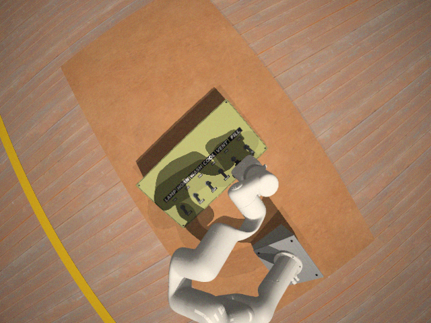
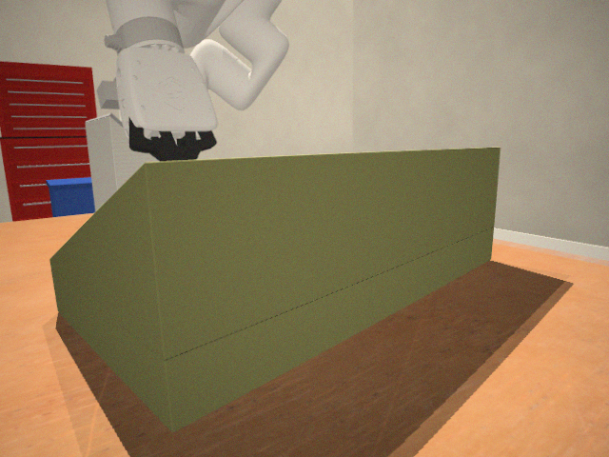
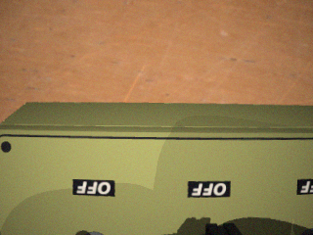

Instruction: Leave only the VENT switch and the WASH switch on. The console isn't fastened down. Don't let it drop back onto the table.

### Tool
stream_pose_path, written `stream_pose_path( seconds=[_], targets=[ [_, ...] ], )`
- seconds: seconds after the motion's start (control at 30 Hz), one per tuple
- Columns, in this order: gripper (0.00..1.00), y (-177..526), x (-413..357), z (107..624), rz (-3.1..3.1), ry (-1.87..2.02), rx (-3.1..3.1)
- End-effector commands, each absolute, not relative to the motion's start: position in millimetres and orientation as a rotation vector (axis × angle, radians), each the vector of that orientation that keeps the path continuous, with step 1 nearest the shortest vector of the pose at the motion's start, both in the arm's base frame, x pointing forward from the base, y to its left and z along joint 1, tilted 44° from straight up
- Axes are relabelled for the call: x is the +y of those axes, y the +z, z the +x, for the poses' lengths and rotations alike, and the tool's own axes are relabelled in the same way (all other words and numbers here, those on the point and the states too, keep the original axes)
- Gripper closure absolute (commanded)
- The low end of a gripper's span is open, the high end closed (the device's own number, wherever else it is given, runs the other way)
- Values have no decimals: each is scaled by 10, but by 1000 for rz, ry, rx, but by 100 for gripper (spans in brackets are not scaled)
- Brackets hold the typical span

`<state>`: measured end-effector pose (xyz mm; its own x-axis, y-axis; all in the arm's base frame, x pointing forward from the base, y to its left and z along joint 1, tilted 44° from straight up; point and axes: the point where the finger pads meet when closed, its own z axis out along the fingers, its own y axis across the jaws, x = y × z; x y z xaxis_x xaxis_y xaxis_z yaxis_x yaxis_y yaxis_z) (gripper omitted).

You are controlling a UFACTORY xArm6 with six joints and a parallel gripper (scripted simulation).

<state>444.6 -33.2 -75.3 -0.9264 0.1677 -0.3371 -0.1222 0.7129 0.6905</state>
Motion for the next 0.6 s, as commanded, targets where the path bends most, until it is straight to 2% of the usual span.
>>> stream_pose_path(
  seconds=[0.0, 0.57],
  targets=[
    [100, -747, -343, 4451, 35, 1060, 2541],
    [100, -784, -329, 4328, 35, 1060, 2541]
  ],
)
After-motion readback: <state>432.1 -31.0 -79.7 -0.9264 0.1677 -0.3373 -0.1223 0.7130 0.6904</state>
